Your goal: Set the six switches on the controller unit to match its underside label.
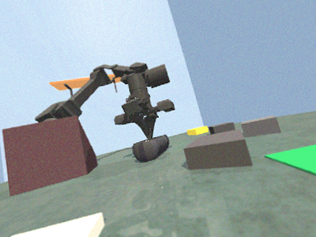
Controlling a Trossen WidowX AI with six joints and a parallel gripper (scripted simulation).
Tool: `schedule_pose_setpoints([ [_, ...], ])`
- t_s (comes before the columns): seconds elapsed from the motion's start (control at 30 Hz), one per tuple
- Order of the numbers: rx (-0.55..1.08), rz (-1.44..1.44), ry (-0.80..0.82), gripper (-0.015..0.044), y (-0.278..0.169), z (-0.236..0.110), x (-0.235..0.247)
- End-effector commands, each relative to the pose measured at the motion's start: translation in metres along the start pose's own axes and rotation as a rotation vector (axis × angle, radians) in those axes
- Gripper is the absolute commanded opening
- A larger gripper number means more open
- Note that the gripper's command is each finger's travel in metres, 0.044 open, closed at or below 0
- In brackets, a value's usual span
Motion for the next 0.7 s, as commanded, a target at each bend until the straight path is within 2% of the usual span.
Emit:
schedule_pose_setpoints([
  [0.0,0.002,0.006,-0.005,0.0,0.001,0.004,-0.001],
  [0.23,0.002,0.006,-0.005,0.0,0.001,0.004,-0.001],
  [0.4,0.0,0.006,-0.003,0.0,0.001,-0.039,0.0],
  [0.67,0.0,0.006,-0.003,0.0,0.008,-0.045,0.011],
])
Point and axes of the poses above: the point midway between the two fingers, 35 mm back from their tips, its own z axis out along the fingers, its own x axis across the jaws, y = z × x, the point moved 4 cm from there along -z, back along the fingers, and after that the axes turned 14 degrees about z, right-handed, at the moved point
